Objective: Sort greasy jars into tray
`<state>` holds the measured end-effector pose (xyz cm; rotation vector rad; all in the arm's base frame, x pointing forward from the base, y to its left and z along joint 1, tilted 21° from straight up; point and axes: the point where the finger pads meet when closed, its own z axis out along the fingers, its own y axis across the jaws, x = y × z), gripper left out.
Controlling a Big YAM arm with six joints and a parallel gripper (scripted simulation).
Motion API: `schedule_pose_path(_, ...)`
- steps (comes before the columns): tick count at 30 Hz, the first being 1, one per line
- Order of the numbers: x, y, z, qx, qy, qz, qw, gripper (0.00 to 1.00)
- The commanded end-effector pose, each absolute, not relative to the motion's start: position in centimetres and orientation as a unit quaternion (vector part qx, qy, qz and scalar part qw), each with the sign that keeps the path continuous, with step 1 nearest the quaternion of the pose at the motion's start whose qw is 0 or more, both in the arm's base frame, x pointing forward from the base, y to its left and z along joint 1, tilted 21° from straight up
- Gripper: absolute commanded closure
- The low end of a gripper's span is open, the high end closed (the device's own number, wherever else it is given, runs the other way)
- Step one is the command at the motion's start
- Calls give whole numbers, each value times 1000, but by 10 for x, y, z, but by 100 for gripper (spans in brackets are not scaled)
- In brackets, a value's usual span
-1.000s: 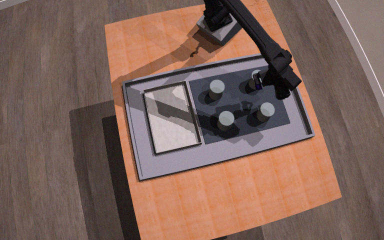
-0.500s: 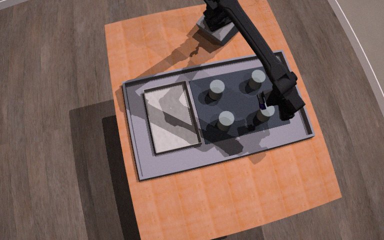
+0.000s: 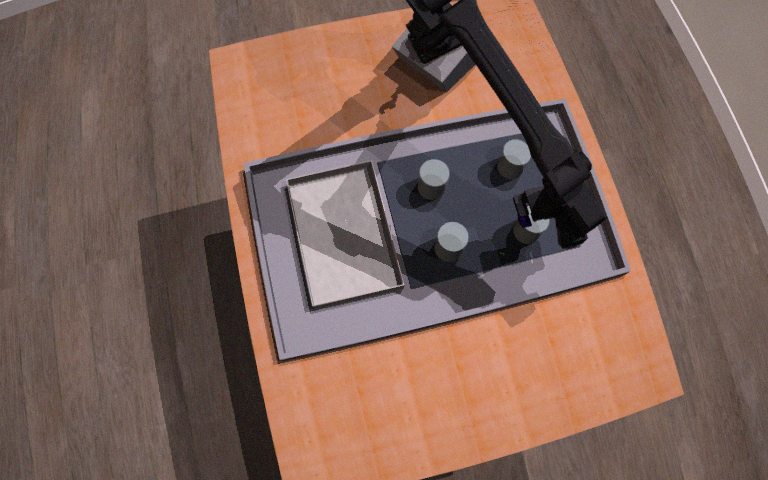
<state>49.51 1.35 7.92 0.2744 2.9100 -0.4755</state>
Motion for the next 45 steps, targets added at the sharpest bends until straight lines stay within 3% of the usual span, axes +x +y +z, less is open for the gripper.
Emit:
schedule_pose_path(1,494,8,74,90,979,-160,89,0)
schedule_pose_path(45,496,-7,37,90,979,-160,89,0)
